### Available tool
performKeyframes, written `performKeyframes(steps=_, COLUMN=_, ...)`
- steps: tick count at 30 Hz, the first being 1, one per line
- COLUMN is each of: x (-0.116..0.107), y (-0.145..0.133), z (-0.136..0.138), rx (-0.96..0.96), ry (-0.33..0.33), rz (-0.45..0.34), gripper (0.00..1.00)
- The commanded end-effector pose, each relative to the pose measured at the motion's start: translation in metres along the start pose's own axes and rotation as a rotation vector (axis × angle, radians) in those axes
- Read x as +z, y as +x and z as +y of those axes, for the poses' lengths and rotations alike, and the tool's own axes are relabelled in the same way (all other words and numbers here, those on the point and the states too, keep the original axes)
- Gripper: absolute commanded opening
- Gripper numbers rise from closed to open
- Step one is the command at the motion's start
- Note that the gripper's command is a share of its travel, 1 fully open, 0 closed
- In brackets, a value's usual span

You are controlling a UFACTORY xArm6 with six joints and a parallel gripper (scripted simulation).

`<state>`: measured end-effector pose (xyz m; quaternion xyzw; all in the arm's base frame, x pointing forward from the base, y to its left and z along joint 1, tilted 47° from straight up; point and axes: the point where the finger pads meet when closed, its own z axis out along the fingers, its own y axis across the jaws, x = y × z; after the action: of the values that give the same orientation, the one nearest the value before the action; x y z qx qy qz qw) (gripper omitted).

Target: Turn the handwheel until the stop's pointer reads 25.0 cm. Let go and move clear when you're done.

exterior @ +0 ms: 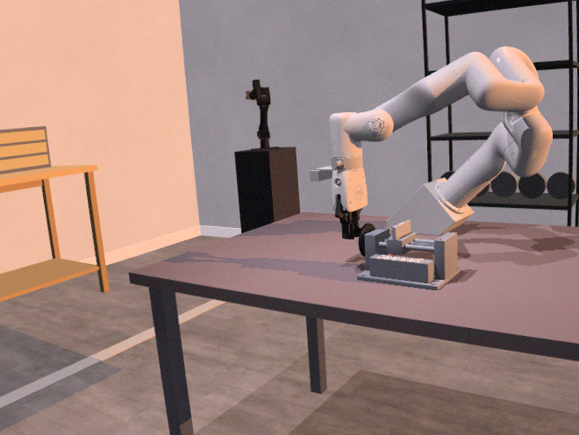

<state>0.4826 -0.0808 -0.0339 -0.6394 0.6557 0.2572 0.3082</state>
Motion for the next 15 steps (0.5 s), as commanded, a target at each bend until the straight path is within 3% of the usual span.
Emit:
performKeyframes(steps=1, x=-0.003, y=0.000, z=0.004, rx=0.000, ry=0.001, rz=0.001, gripper=0.06)
performKeyframes(steps=15, x=-0.004, y=0.000, z=0.015, rx=0.000, ry=0.001, rz=0.001, gripper=0.06)
